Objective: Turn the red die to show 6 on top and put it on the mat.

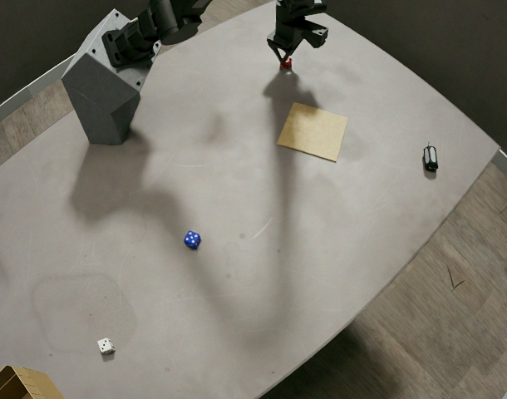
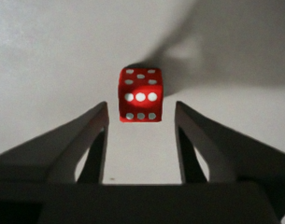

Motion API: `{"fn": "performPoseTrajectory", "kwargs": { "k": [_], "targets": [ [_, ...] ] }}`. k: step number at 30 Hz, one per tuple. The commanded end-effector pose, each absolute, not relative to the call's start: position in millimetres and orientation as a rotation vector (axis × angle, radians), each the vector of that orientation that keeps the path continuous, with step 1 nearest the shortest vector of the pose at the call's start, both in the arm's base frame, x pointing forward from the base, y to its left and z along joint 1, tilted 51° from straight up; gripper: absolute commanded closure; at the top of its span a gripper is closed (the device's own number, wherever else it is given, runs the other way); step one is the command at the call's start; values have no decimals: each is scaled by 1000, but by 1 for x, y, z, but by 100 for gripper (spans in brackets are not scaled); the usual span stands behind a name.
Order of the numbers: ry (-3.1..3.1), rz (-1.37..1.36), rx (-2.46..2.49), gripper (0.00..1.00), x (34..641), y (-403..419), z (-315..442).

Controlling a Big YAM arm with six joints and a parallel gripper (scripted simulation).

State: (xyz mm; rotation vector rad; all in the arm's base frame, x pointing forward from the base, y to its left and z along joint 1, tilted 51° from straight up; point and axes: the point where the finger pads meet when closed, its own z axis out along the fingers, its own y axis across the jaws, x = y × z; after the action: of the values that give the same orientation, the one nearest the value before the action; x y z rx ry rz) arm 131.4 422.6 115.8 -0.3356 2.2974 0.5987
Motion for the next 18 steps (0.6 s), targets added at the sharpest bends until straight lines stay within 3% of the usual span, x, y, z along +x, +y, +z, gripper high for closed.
{"fn": "performPoseTrajectory", "kwargs": {
  "k": [1,18],
  "targets": [
    [2290,605,-324,61,140,431,119],
    [2283,618,-316,61,153,439,112]
  ]
}}
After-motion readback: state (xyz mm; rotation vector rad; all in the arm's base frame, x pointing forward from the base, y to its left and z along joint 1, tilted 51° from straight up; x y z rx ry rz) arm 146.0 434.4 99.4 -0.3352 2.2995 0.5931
